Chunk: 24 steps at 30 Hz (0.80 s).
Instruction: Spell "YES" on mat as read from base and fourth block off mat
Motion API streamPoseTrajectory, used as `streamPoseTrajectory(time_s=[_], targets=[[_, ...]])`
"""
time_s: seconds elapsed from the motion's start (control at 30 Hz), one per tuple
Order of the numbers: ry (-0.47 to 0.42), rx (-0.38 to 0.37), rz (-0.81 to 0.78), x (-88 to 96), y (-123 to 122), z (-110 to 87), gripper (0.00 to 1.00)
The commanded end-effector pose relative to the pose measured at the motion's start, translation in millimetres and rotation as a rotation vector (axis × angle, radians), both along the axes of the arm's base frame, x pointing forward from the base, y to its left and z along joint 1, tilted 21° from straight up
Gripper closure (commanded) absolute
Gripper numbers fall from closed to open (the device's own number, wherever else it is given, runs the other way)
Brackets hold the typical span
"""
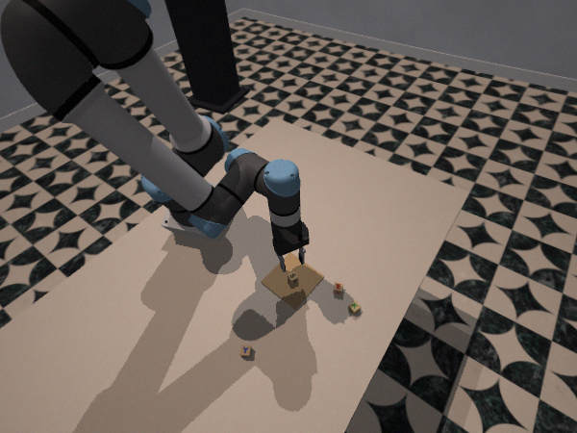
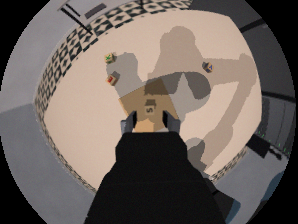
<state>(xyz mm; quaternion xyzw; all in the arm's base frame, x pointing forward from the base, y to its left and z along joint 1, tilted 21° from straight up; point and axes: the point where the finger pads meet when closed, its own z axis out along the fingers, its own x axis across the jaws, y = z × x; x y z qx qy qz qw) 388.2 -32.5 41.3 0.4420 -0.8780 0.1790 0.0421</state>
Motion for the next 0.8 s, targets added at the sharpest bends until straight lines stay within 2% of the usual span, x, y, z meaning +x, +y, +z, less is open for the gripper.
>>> streamPoseTrajectory(time_s=[0.0, 0.5, 0.77], targets=[[0.004, 0.0, 0.001, -1.2, 1, -1.8, 0.0], [0.006, 0.0, -0.001, -1.6, -3, -10.0, 0.0], [0.006, 0.001, -0.001, -0.6, -6, -20.4, 0.0]])
